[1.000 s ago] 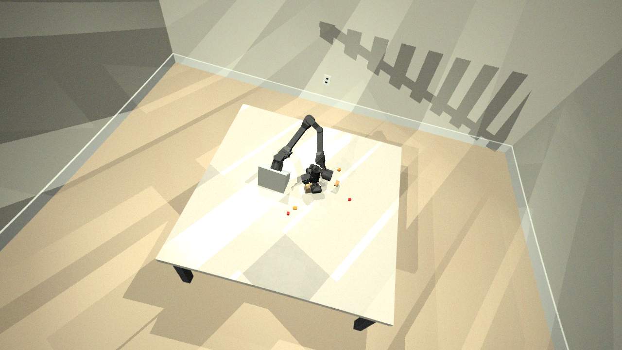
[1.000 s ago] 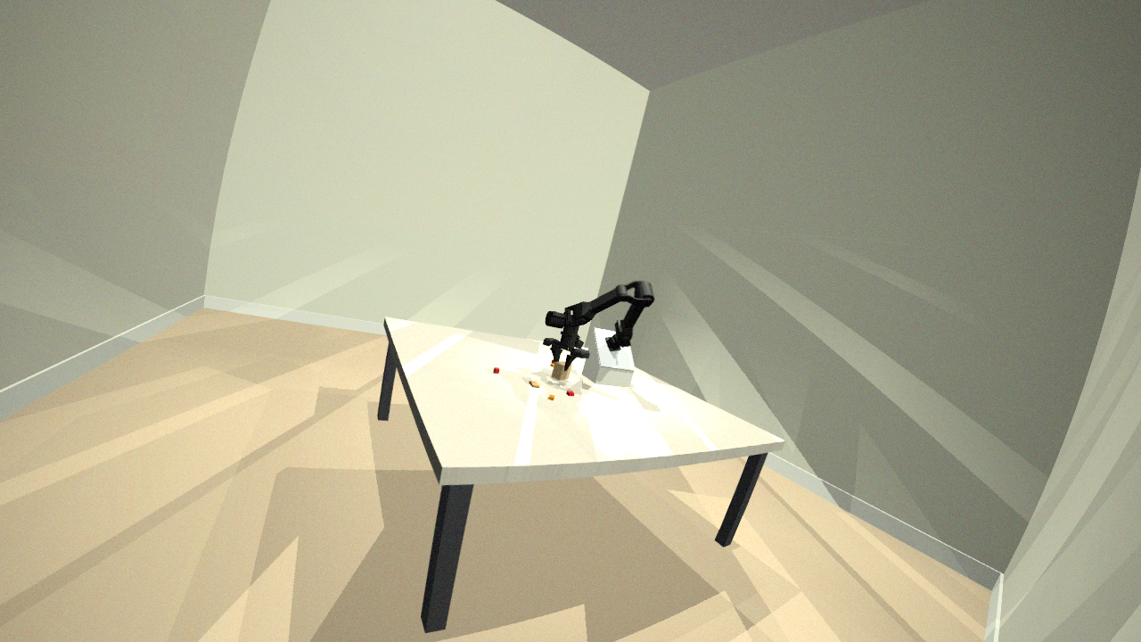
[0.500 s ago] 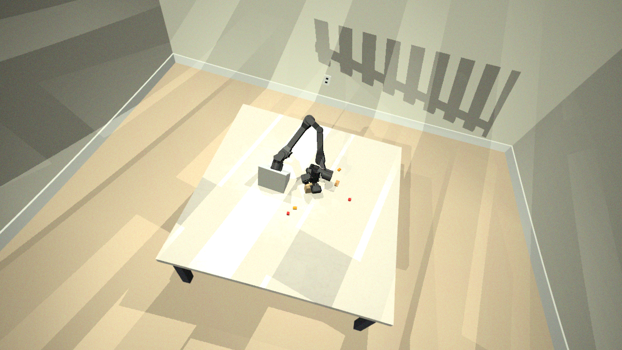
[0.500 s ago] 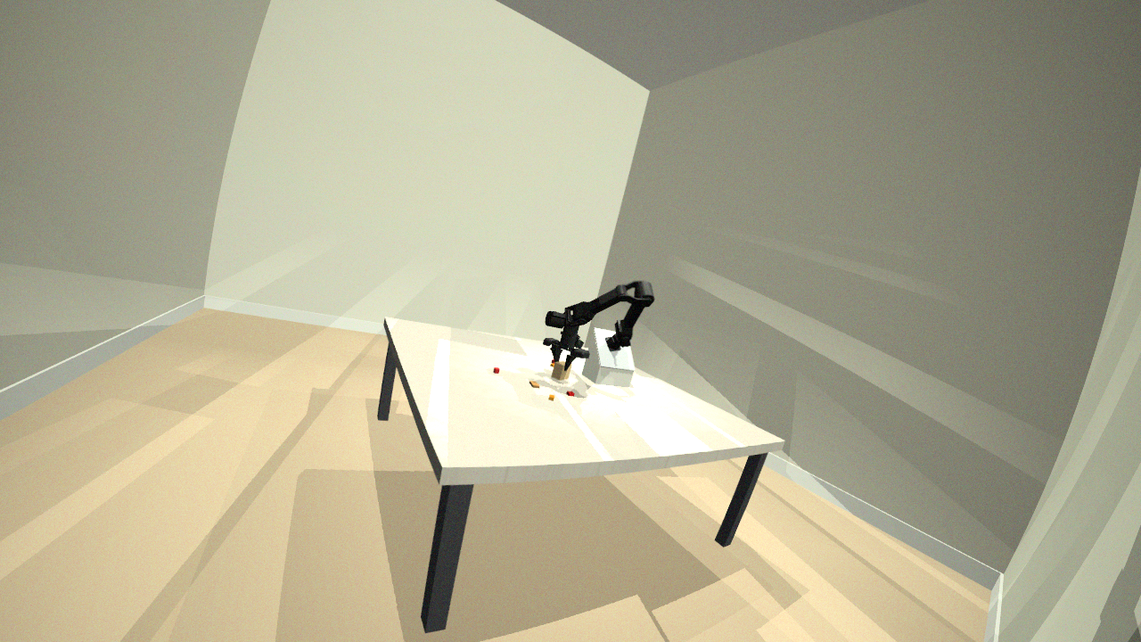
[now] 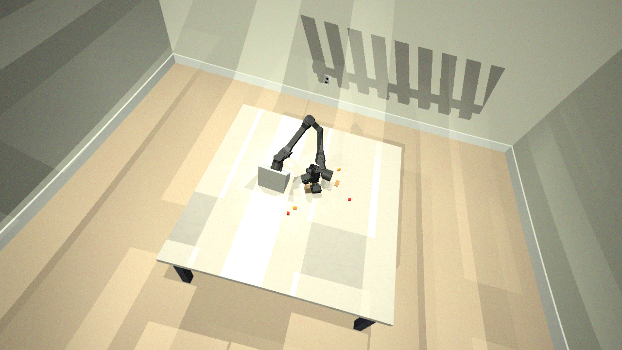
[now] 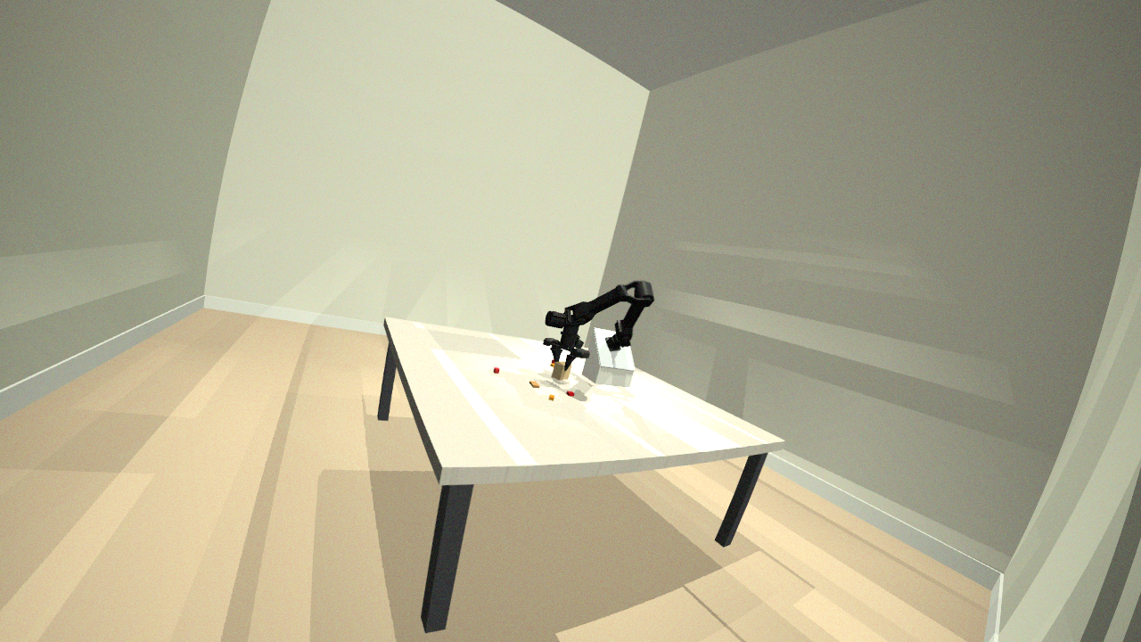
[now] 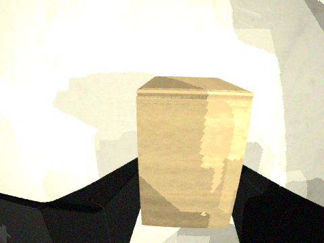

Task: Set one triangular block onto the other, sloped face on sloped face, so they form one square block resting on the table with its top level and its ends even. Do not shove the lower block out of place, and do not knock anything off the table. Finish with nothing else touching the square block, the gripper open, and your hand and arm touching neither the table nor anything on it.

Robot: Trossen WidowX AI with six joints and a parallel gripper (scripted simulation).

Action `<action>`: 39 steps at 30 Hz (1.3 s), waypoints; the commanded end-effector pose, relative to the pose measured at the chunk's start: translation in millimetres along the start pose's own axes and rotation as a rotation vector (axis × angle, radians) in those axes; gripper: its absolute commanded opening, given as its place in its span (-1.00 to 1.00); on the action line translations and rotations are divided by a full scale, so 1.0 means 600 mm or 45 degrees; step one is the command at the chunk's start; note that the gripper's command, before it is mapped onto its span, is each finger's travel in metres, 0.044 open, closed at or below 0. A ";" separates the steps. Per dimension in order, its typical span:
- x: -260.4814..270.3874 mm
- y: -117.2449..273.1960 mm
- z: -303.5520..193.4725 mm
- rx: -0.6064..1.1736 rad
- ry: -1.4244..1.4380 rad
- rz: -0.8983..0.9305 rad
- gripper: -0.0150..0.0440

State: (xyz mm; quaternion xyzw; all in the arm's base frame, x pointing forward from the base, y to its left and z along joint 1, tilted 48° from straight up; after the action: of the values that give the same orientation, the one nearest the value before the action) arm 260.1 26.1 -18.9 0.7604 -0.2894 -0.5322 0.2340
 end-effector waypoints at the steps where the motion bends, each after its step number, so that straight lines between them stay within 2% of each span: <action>1: 0.000 0.001 -0.002 0.007 0.006 -0.001 -0.49; 15: -0.001 0.001 -0.002 0.006 0.010 0.002 -0.49; 32: 0.000 0.000 -0.001 0.003 0.006 0.002 1.00; 39: 0.000 0.000 -0.001 0.003 0.006 0.002 1.00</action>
State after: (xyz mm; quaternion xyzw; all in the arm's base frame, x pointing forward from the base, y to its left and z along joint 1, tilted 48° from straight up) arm 260.8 26.1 -18.4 0.7617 -0.2901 -0.5300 0.2340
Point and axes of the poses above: the point midway between the two fingers, 35 mm back from their tips, its own y axis back along the fingers, its own x axis across the jaws, z = x × y, the point moved 1 cm from there along y, back along the fingers, and after that the axes turned 5 degrees about -y, right-handed, at the moved point
